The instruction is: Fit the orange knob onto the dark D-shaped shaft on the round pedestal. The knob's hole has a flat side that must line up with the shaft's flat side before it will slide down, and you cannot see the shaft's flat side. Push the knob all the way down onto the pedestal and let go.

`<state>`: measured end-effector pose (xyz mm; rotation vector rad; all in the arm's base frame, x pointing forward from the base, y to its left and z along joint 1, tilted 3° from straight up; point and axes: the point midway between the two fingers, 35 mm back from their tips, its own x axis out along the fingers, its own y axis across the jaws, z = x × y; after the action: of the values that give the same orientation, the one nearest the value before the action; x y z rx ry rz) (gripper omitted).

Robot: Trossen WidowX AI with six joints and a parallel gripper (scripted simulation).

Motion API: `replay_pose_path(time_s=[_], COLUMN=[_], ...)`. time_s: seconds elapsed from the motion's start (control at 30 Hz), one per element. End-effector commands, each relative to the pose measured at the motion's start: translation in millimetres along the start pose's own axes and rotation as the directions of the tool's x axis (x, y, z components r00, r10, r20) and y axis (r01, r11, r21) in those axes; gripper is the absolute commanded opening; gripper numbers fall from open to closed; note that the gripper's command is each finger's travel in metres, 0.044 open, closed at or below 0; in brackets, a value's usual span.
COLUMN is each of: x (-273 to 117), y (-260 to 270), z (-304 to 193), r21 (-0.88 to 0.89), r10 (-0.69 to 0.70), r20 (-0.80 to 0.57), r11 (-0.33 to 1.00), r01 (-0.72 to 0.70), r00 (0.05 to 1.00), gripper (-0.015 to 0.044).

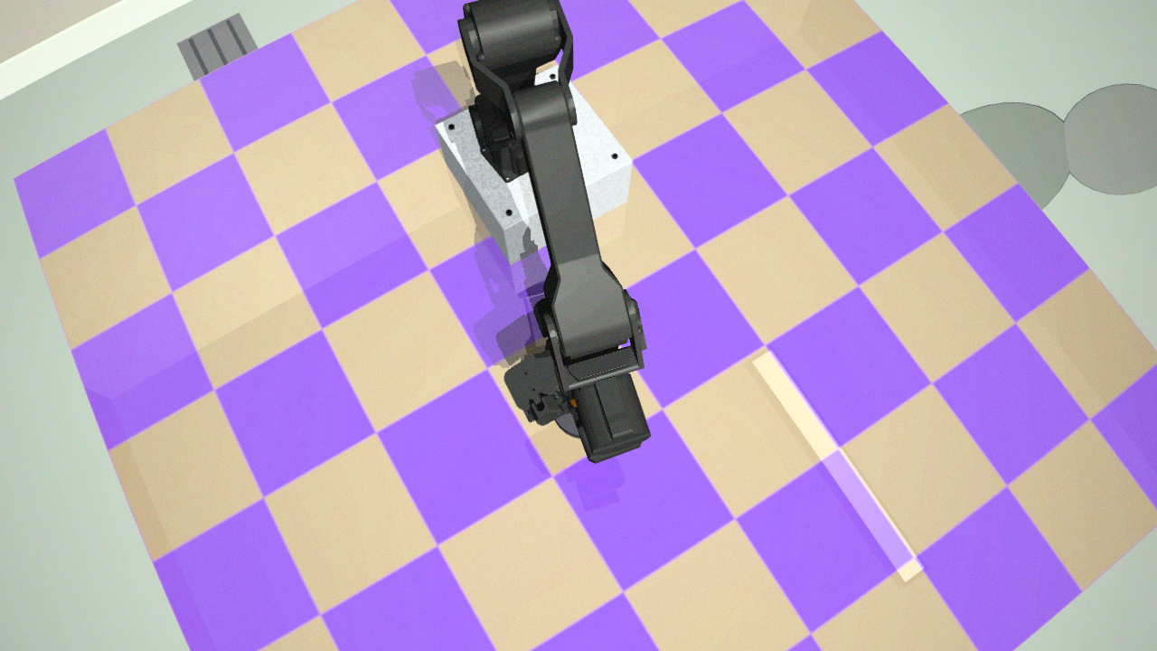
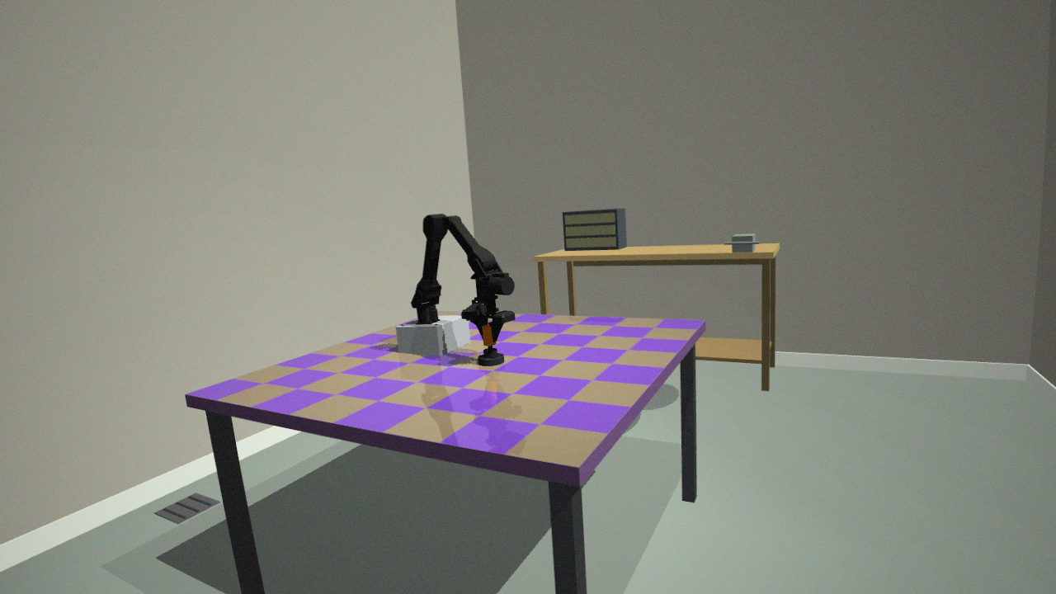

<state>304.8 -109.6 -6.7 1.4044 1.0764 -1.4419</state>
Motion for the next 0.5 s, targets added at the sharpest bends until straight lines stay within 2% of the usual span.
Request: replay_pose_path(time_s=[0.0, 0.33, 0.47], x=[0.7, -4.7, -4.6], y=[0.3, 0.9, 1.3], z=[0.7, 0.5, 0.5], r21=[0.004, 0.012, 0.128], r10=[0.002, 0.002, 0.002], r20=[0.004, 0.004, 0.004], r11=[1.0, 1.0, 0.992], r01=[-0.002, -0.002, -0.002], r00=[1.0, 1.0, 1.0], gripper=[0.0, 0.0, 0.0])
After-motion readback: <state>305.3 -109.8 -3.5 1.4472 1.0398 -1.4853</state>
